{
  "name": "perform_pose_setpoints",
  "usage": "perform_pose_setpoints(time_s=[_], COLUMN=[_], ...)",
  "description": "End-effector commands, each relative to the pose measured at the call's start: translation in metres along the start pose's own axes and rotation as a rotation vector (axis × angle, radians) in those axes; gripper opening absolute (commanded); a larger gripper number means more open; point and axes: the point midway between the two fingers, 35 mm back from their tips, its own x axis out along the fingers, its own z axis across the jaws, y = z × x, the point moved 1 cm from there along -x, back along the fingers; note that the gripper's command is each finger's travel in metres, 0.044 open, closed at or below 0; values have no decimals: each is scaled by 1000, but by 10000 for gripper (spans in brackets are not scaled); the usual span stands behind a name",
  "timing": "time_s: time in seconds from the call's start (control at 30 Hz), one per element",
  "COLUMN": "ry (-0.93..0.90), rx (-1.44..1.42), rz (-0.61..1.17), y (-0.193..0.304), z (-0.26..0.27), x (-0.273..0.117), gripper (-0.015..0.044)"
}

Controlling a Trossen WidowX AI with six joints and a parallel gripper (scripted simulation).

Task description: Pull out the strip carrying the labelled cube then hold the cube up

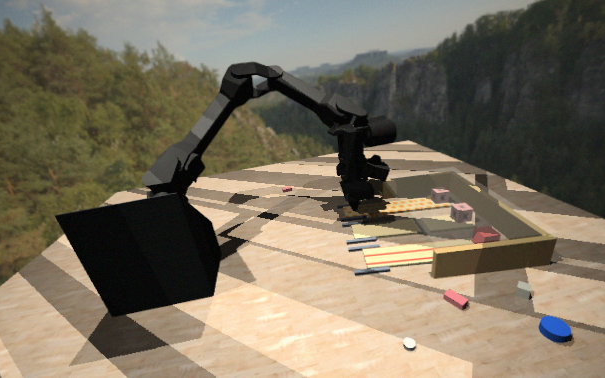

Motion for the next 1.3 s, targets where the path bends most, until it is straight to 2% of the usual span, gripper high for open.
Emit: perform_pose_setpoints(time_s=[0.0, 1.27], ry=[4, 4], rx=[6, 6], rz=[1, 1], y=[0, -3], z=[-2, 0], x=[2, 6], gripper=[0, 0])
